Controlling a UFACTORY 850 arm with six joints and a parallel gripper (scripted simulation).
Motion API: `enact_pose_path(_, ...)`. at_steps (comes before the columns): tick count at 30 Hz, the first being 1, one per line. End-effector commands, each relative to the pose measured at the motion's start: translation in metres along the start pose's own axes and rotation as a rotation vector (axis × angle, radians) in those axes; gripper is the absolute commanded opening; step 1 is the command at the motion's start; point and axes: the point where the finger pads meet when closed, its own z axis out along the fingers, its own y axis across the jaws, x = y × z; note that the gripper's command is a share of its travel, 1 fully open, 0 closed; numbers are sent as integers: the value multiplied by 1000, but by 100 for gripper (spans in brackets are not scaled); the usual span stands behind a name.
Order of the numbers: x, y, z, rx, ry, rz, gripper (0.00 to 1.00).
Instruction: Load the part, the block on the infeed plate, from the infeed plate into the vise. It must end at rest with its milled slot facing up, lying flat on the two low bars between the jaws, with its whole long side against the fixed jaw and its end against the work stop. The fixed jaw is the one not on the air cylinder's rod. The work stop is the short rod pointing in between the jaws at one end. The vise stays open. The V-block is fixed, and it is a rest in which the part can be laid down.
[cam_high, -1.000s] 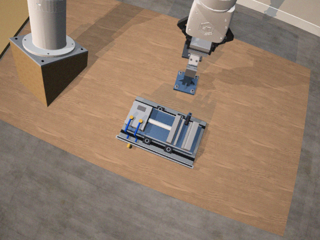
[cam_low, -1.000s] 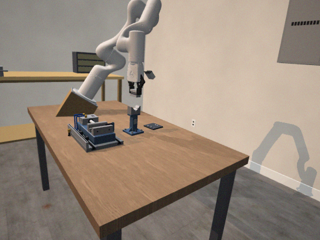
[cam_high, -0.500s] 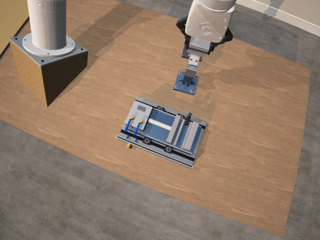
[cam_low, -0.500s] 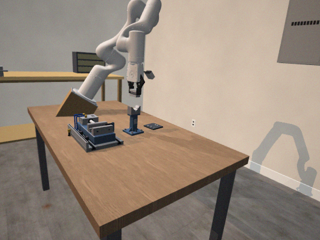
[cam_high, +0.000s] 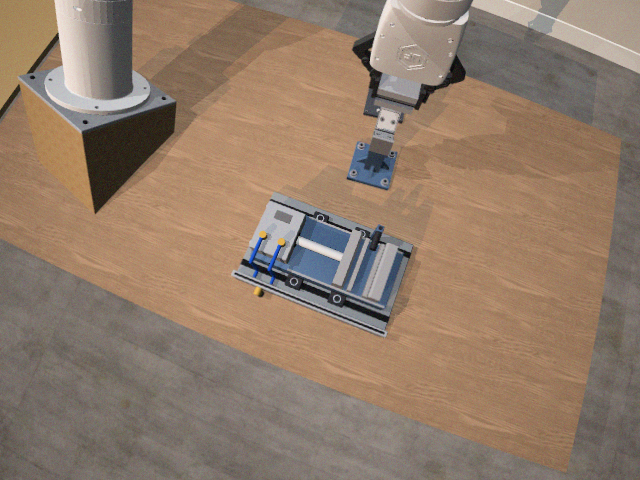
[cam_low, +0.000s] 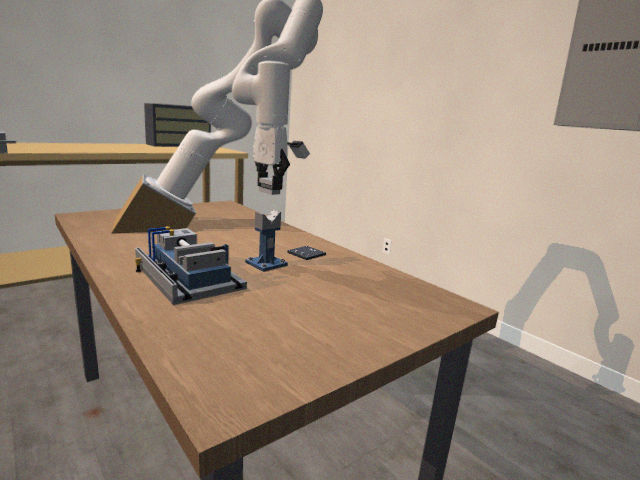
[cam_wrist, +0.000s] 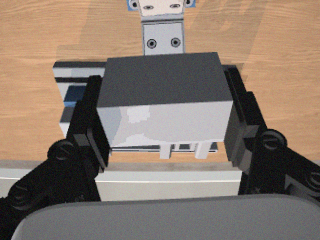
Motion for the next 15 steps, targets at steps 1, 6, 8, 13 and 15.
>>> enact_pose_path(1, 0, 1, -1, -2, -1, -1, 0)
enact_pose_path(6, 0, 1, -1, -1, -2, -1, 0)
enact_pose_path(8, 0, 1, -1, -1, -4, -1, 0)
enact_pose_path(13, 0, 1, -1, -1, -12, 0, 0)
enact_pose_path(15, 0, 1, -1, -1, -15, 0, 0)
